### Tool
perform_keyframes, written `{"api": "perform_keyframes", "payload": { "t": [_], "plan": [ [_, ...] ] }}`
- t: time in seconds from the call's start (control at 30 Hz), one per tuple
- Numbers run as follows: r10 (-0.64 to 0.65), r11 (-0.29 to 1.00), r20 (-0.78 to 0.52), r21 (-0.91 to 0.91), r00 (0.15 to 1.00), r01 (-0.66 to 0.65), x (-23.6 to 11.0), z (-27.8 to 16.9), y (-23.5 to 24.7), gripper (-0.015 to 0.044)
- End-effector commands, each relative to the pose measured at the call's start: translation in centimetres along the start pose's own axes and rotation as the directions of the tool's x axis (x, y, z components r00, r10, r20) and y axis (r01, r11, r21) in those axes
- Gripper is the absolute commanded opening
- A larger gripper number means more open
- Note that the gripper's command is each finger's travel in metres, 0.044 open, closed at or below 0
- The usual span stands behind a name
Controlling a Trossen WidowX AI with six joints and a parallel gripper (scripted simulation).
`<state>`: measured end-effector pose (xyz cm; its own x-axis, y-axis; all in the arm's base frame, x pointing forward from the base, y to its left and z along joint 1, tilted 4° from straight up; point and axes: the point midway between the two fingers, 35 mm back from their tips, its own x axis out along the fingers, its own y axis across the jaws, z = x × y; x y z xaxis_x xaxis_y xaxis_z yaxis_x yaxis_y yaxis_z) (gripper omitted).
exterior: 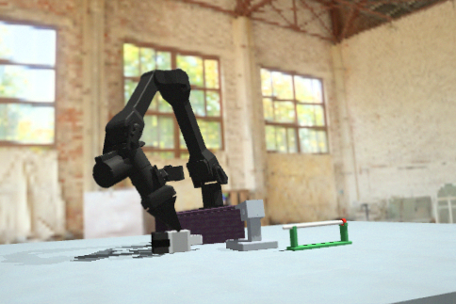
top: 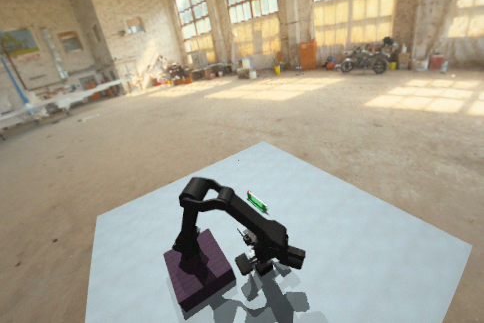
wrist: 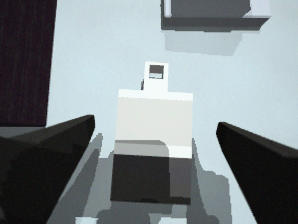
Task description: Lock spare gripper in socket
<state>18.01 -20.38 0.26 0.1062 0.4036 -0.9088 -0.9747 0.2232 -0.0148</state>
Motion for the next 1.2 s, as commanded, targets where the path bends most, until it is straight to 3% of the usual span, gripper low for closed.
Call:
{"api": "perform_keyframes", "payload": {
  "t": [0.0, 0.77, 0.97, 1.17],
  "plan": [
    [0.000, 1.000, 0.005, 0.000, 1.000, 0.000, 0.6, -0.2, 0.1, 0.0440],
    [0.000, 1.000, 0.005, 0.001, 1.000, 0.000, 3.7, -1.8, 0.1, 0.0440],
    [0.000, 1.000, 0.005, 0.001, 1.000, 0.000, 3.7, -1.8, 0.1, 0.0282],
    [0.000, 1.000, 0.005, 0.001, 1.000, 0.000, 3.7, -1.8, 0.1, 0.0242]
  ]
}}
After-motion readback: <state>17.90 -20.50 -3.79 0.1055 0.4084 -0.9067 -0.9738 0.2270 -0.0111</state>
